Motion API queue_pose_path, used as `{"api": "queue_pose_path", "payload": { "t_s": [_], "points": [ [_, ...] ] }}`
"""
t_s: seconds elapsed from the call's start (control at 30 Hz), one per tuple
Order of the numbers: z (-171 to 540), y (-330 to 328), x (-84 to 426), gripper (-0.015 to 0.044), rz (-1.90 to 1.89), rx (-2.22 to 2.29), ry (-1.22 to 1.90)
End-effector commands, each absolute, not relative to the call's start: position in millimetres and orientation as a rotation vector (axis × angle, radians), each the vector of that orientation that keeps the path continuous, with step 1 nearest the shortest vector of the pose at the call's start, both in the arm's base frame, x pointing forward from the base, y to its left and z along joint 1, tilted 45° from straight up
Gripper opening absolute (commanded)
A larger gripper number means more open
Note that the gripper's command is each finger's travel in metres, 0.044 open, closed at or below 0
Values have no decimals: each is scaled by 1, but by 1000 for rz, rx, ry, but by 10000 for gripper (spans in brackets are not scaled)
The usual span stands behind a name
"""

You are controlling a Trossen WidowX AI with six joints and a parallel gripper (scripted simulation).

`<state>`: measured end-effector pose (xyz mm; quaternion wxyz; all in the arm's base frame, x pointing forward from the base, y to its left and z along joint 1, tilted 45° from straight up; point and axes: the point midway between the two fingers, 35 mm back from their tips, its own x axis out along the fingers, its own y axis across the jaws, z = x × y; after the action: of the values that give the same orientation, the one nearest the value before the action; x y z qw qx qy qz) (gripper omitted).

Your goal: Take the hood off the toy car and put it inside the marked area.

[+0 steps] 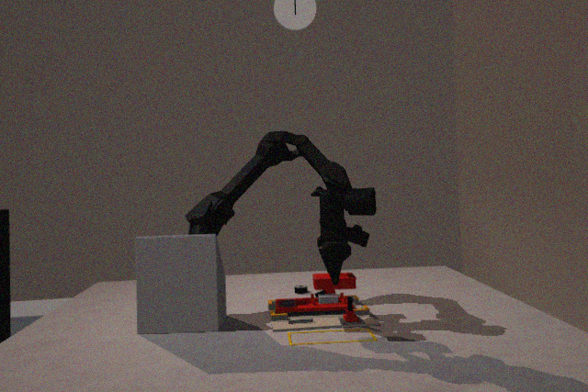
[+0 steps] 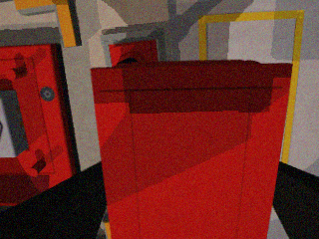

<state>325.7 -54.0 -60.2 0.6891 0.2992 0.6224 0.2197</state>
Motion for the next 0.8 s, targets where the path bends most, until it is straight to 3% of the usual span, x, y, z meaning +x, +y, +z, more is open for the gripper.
{"api": "queue_pose_path", "payload": {
  "t_s": [0.0, 0.77],
  "points": [
    [-70, -68, 323, 0, 490, 665, 1388],
    [-108, -97, 304, 0, 505, 672, 1378]
  ]
}}
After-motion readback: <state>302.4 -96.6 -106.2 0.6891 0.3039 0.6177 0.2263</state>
